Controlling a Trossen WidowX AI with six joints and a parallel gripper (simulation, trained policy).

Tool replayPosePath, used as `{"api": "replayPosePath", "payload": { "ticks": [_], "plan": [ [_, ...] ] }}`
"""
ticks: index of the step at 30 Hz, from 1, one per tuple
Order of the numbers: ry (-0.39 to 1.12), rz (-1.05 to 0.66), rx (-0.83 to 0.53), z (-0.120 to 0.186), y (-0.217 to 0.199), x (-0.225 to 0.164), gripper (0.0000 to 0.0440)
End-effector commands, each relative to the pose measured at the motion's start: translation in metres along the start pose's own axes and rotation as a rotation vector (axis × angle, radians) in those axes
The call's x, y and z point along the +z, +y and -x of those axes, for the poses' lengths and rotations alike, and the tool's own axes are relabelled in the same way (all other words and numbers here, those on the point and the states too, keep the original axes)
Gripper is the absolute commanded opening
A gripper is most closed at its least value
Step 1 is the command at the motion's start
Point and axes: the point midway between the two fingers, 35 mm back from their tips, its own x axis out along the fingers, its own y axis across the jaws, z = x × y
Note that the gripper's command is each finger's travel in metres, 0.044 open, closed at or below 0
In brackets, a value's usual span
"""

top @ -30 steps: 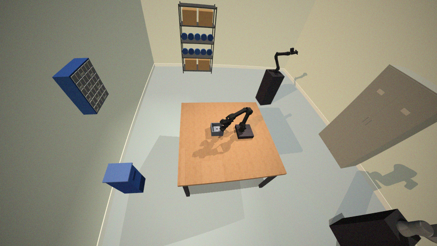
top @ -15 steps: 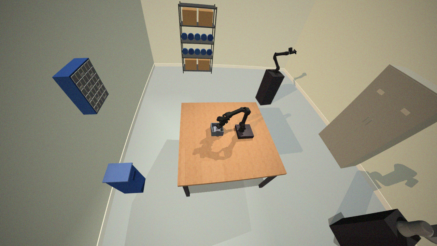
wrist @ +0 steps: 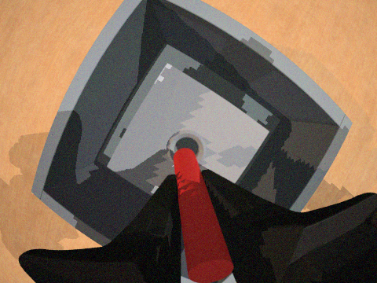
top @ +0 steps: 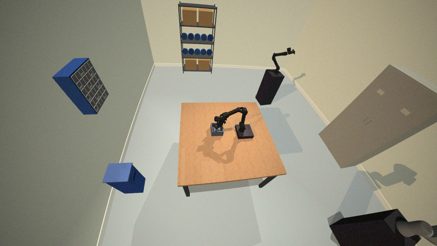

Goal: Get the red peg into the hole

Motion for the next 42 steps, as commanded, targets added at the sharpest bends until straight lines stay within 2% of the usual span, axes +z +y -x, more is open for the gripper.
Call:
{"api": "replayPosePath", "payload": {
  "ticks": [1,6,11,25,42],
  "plan": [
    [0.017,0.013,-0.011,-0.011,0.0,0.0,0.0028],
    [0.035,0.042,-0.032,-0.022,-0.002,0.001,0.0135],
    [0.038,0.068,-0.044,-0.026,0.002,0.008,0.0156],
    [-0.014,0.119,-0.036,-0.028,0.021,0.051,0.044],
    [-0.156,0.069,-0.017,-0.017,0.023,0.11,0.044]
  ]
}}
